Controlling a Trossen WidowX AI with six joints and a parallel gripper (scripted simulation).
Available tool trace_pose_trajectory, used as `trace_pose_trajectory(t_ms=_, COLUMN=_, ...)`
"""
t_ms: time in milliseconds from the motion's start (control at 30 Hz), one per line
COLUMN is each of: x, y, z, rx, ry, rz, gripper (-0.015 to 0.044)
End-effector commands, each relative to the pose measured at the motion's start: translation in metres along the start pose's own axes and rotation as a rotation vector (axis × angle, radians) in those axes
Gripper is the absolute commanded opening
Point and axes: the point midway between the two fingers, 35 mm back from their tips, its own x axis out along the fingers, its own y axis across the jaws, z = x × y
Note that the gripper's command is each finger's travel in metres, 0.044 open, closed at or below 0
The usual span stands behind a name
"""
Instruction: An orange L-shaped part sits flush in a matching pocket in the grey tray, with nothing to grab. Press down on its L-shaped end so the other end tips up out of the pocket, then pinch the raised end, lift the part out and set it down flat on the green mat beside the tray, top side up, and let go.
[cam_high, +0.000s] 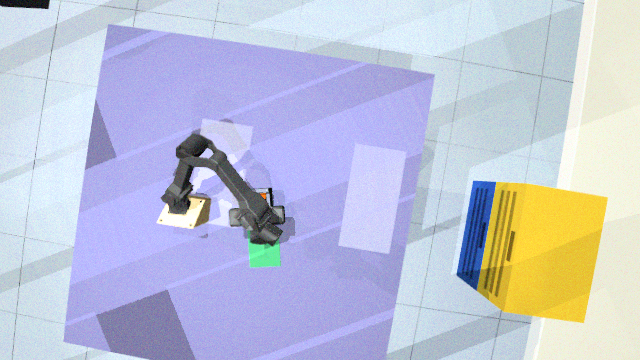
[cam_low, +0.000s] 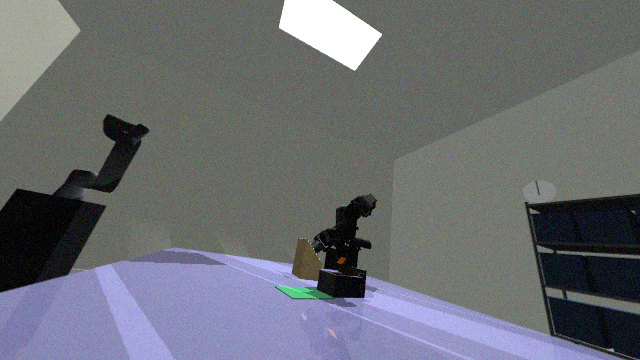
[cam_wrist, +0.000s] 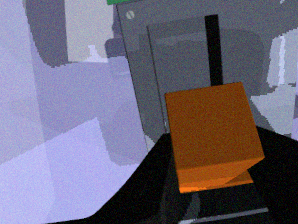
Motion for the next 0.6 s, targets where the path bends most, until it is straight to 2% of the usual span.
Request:
trace_pose_trajectory(t_ms=0, x=-0.007, y=0.001, z=0.0, rx=-0.006, ry=-0.002, rz=0.001, gripper=0.0)
trace_pose_trajectory(t_ms=567, x=-0.034, y=0.001, z=0.0, rx=-0.005, ry=-0.002, rz=0.0, gripper=0.0)
